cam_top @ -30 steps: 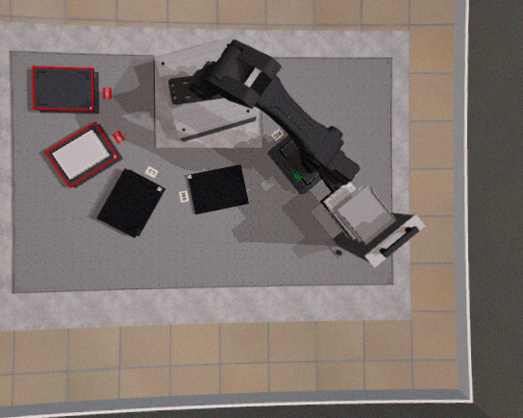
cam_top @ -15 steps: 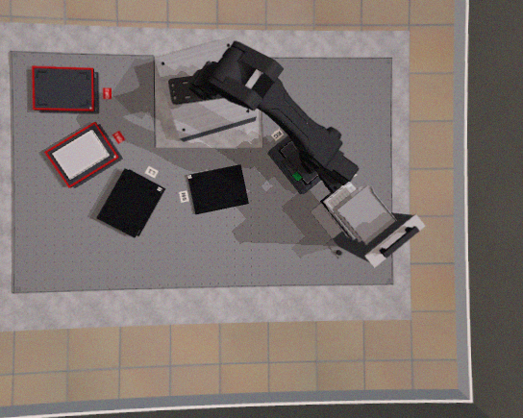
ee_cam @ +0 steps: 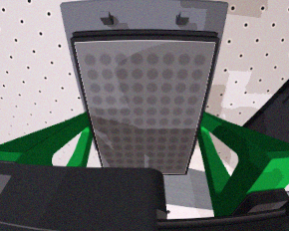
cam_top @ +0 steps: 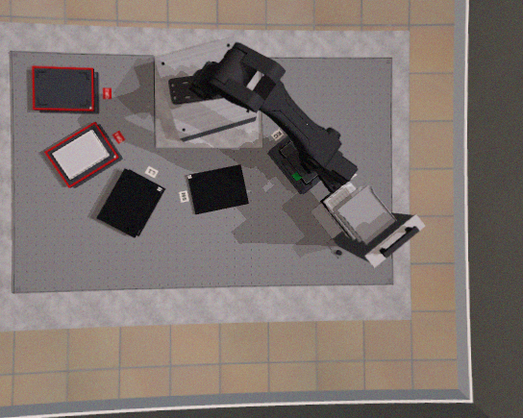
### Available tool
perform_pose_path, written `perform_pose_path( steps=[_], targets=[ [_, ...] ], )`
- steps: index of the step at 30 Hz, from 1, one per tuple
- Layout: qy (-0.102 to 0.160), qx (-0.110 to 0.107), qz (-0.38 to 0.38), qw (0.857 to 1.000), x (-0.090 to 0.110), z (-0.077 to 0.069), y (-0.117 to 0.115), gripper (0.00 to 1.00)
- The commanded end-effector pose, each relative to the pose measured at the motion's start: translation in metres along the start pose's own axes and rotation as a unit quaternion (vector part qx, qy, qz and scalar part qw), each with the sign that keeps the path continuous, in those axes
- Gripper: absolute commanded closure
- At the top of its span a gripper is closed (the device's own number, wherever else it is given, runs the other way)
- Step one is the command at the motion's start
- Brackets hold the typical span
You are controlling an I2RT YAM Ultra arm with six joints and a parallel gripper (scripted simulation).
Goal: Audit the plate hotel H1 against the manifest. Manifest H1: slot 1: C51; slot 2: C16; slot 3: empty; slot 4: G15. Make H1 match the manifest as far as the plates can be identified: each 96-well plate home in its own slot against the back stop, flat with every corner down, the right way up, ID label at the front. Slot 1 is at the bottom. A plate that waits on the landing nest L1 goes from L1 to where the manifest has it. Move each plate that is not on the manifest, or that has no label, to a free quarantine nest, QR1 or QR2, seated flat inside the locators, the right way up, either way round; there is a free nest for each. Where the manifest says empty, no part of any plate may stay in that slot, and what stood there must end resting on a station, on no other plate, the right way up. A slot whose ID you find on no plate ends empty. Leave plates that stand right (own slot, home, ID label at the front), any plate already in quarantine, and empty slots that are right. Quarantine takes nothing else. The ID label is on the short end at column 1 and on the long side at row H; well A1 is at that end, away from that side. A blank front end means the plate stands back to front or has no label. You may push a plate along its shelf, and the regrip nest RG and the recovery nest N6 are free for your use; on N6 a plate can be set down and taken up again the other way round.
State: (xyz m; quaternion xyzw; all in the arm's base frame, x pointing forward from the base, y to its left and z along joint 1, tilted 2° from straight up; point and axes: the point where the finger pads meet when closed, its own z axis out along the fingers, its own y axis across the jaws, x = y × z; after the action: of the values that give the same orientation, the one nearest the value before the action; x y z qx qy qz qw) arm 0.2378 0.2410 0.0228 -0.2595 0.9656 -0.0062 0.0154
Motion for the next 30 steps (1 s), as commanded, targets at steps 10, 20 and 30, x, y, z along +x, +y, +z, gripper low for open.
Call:
perform_pose_path(
  steps=[10, 20, 30],
  targets=[
    [-0.012, -0.003, 0.0, 1.0, -0.006, 0.003, 0.001, 0.14],
    [-0.012, -0.003, 0.0, 1.0, -0.006, 0.009, 0.001, 0.14],
    [-0.012, -0.003, 0.0, 1.0, -0.006, 0.015, 0.001, 0.14]
  ],
)
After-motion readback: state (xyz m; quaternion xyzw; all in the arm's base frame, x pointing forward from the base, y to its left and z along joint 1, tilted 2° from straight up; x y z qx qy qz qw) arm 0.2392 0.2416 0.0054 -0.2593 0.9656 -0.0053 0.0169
